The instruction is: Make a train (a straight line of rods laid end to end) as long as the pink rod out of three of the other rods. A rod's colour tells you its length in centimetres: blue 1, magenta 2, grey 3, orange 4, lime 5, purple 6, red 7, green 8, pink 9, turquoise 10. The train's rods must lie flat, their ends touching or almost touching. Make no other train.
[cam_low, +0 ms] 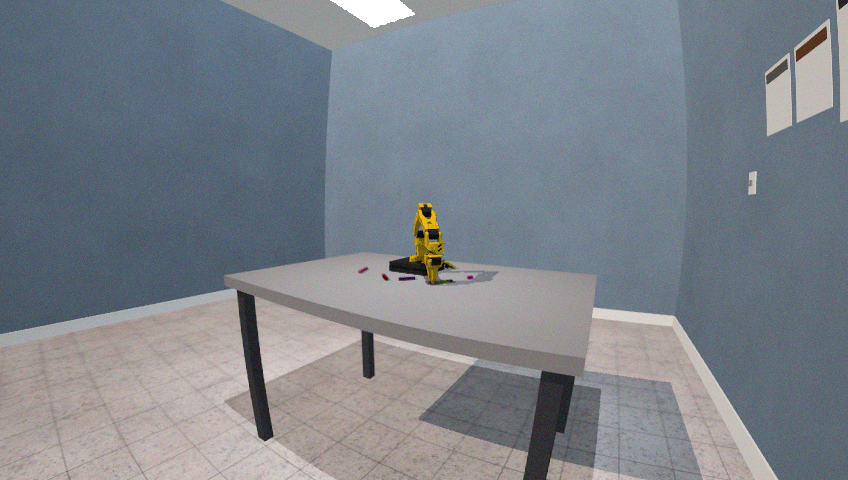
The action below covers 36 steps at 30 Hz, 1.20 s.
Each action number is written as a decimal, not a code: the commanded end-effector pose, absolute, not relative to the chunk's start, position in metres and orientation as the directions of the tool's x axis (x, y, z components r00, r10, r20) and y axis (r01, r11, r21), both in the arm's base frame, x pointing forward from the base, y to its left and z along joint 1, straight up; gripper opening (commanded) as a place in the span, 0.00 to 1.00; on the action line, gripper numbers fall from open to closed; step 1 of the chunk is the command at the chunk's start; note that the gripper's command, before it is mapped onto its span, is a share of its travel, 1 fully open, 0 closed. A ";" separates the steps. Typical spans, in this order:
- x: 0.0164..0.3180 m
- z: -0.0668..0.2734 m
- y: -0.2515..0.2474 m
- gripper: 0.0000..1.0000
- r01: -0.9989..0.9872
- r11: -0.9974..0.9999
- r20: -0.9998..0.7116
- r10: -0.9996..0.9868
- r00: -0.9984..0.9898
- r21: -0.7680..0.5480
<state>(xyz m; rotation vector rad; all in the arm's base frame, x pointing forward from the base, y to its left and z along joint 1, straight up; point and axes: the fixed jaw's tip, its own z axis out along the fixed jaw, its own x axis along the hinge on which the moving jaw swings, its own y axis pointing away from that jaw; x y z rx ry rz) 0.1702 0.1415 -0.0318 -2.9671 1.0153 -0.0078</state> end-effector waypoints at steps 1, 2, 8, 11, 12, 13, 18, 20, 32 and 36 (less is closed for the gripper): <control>0.166 -0.035 0.141 0.00 -0.613 -0.790 -0.001 -0.613 0.790 0.005; 0.166 -0.035 0.141 0.00 -0.613 -0.790 -0.001 -0.613 0.790 0.005; 0.166 -0.035 0.141 0.00 -0.613 -0.790 -0.001 -0.613 0.790 0.005; 0.166 -0.035 0.141 0.00 -0.613 -0.790 -0.001 -0.613 0.790 0.005; 0.166 -0.035 0.141 0.00 -0.613 -0.790 -0.001 -0.613 0.790 0.005; 0.163 -0.035 0.139 0.00 -0.613 -0.790 -0.003 -0.613 0.790 0.014; 0.163 -0.035 0.139 0.00 -0.613 -0.790 -0.003 -0.613 0.790 0.014; 0.163 -0.035 0.139 0.00 -0.613 -0.790 -0.003 -0.613 0.790 0.014; 0.163 -0.035 0.139 0.00 -0.613 -0.790 -0.003 -0.613 0.790 0.014; 0.163 -0.035 0.139 0.00 -0.613 -0.790 -0.003 -0.613 0.790 0.014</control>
